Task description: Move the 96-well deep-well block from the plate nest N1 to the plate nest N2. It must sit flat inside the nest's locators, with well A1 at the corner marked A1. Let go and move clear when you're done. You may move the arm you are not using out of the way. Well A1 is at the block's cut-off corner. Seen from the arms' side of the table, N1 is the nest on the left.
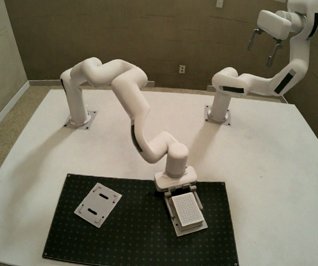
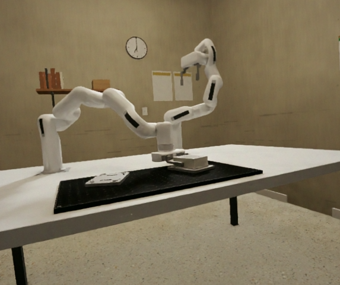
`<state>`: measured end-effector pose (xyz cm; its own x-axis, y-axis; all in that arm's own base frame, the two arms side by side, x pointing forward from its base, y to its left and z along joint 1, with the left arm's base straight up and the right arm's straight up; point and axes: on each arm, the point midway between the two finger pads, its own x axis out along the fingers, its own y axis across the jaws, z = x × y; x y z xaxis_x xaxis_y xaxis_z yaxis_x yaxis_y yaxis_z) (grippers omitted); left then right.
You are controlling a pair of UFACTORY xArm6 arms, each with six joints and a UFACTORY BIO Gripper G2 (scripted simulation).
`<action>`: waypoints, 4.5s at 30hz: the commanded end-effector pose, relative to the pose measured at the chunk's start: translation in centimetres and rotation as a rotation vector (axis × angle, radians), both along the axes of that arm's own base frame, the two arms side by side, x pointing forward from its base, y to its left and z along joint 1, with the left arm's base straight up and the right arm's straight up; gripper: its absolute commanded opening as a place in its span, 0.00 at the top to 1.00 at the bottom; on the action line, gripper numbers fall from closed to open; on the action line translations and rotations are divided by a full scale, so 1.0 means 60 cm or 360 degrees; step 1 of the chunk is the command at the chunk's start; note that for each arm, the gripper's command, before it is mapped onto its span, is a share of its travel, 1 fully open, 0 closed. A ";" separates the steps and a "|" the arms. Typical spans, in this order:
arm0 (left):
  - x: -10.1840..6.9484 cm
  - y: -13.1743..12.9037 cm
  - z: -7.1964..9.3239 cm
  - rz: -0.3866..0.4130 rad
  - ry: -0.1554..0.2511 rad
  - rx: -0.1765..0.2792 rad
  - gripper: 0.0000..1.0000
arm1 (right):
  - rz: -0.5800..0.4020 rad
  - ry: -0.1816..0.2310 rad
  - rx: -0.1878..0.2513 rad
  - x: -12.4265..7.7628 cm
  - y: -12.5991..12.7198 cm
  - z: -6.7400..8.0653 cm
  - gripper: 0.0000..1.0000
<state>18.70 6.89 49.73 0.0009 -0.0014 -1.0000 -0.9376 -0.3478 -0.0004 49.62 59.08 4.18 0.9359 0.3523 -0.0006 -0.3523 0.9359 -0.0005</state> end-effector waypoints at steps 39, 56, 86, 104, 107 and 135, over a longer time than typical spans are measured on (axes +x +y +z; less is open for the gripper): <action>0.000 -0.001 0.001 0.0000 -0.0001 0.0001 0.00 | 0.0000 -0.0006 0.0008 0.002 0.002 0.006 1.00; 0.000 -0.001 0.001 0.0000 -0.0001 0.0001 0.00 | 0.0000 -0.0006 0.0008 0.002 0.002 0.006 1.00; 0.000 -0.001 0.001 0.0000 -0.0001 0.0001 0.00 | 0.0000 -0.0005 0.0008 0.001 0.002 0.028 1.00; 0.000 -0.001 0.001 0.0000 -0.0001 0.0001 0.00 | 0.0000 -0.0005 0.0008 0.001 0.002 0.042 1.00; 0.000 -0.001 0.001 0.0000 -0.0001 0.0001 0.00 | 0.0000 -0.0005 0.0008 0.001 0.002 0.045 1.00; 0.000 -0.001 0.001 0.0000 -0.0001 0.0001 0.00 | 0.0000 -0.0006 0.0008 0.001 0.002 0.117 1.00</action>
